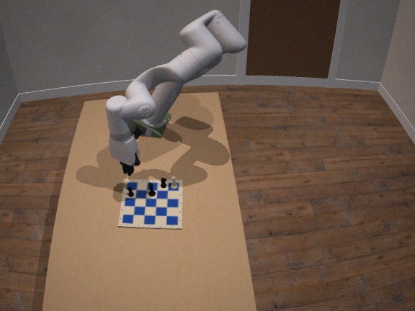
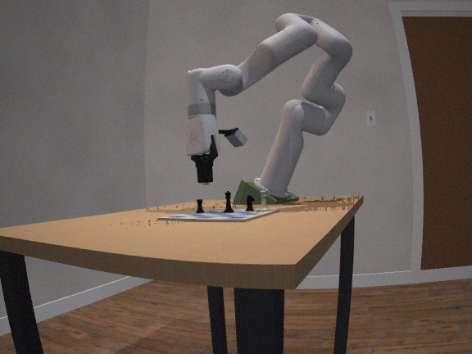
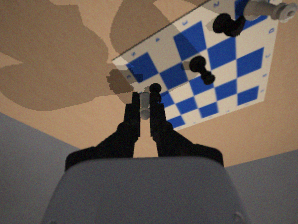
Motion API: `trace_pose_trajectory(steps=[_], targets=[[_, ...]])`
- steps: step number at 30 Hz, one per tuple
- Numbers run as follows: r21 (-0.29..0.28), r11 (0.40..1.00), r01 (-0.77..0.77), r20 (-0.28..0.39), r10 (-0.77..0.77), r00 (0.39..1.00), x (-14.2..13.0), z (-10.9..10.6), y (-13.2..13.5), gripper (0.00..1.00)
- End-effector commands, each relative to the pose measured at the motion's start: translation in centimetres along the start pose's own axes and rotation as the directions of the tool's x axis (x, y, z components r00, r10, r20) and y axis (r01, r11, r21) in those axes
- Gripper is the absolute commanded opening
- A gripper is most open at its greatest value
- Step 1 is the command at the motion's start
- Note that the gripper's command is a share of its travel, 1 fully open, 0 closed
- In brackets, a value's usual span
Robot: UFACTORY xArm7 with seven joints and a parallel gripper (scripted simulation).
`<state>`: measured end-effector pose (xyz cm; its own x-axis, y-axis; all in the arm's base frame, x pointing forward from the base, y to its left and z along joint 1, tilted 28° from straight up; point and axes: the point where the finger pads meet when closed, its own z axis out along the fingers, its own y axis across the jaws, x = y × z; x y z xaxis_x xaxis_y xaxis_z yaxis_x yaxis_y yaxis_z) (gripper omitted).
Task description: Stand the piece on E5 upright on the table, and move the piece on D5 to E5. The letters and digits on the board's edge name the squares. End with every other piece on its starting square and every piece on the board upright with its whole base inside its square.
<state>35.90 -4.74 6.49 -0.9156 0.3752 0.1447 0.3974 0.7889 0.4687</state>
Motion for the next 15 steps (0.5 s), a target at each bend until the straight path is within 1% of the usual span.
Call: trace_pose_trajectory(steps=[1,8,15], targets=[[0.016,1.000,0.001,0.013,-0.001,1.000,0.2,-1.7,0.4,0.00],[0.016,1.000,0.001,0.014,-0.001,1.000,0.2,-2.9,0.4,0.00],[0.016,1.000,0.001,0.014,-0.001,1.000,0.2,-3.1,0.4,0.00]])
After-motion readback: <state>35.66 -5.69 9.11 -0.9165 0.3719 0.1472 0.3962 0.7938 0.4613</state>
